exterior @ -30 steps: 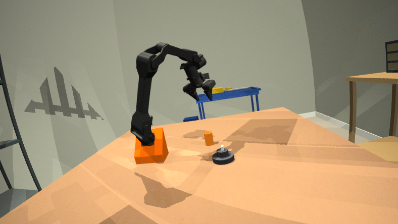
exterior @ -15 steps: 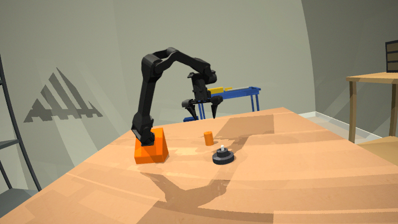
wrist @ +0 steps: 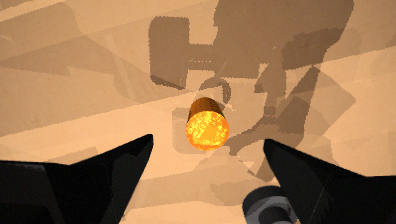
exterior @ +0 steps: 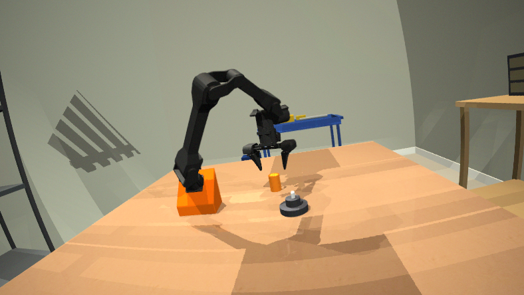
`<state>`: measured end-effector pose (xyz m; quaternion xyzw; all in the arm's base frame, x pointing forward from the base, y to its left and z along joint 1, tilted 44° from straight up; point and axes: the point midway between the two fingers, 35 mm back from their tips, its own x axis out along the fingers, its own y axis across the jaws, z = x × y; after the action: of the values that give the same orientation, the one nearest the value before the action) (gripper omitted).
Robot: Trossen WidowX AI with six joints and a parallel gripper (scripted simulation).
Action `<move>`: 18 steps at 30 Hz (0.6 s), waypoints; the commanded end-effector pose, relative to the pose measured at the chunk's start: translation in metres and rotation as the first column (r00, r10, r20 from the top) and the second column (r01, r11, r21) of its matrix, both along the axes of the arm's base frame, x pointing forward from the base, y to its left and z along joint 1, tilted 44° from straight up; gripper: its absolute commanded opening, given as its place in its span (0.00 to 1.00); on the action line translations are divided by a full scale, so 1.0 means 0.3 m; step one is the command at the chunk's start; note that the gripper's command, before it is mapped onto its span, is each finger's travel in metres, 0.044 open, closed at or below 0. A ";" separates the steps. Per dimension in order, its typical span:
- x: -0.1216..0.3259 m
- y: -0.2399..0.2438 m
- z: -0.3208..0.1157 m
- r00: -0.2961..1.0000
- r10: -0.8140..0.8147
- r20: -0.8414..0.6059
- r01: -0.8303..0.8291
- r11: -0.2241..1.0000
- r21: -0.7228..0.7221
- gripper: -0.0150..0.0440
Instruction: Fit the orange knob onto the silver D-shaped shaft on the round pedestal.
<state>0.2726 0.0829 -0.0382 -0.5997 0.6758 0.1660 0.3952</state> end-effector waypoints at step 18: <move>0.007 -0.079 -0.086 1.000 0.003 -0.004 -0.003 1.000 -0.007 1.00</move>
<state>0.2761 0.0652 -0.0591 -0.6005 0.6741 0.1662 0.3966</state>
